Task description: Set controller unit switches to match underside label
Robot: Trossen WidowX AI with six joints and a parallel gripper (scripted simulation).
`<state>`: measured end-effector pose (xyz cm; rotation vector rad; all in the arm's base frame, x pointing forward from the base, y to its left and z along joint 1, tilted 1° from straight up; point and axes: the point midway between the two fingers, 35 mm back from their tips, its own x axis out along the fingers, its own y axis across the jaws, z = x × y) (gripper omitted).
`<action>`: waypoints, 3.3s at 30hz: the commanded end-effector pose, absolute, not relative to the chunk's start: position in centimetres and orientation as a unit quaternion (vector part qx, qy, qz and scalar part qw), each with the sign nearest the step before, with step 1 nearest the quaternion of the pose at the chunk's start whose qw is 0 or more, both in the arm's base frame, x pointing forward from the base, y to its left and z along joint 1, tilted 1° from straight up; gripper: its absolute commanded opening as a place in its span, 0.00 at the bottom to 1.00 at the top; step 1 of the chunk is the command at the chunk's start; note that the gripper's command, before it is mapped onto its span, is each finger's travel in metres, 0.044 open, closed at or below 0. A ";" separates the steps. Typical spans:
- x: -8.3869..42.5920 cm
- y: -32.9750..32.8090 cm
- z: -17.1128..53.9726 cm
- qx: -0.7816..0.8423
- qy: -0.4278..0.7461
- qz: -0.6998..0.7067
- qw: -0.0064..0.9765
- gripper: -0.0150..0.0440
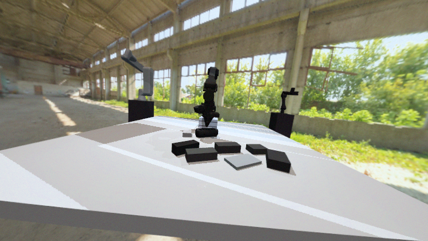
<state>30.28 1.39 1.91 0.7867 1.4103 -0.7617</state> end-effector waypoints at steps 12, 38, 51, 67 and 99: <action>29.9 1.5 -0.6 0.341 0.621 -0.331 0.624 0.25; 29.9 1.5 -0.9 0.341 0.621 -0.331 0.624 0.25; 29.9 1.5 -0.9 0.341 0.621 -0.331 0.624 0.25; 30.1 1.4 1.4 0.342 0.619 -0.332 0.624 0.25; 28.4 1.7 4.0 0.340 0.621 -0.331 0.624 0.25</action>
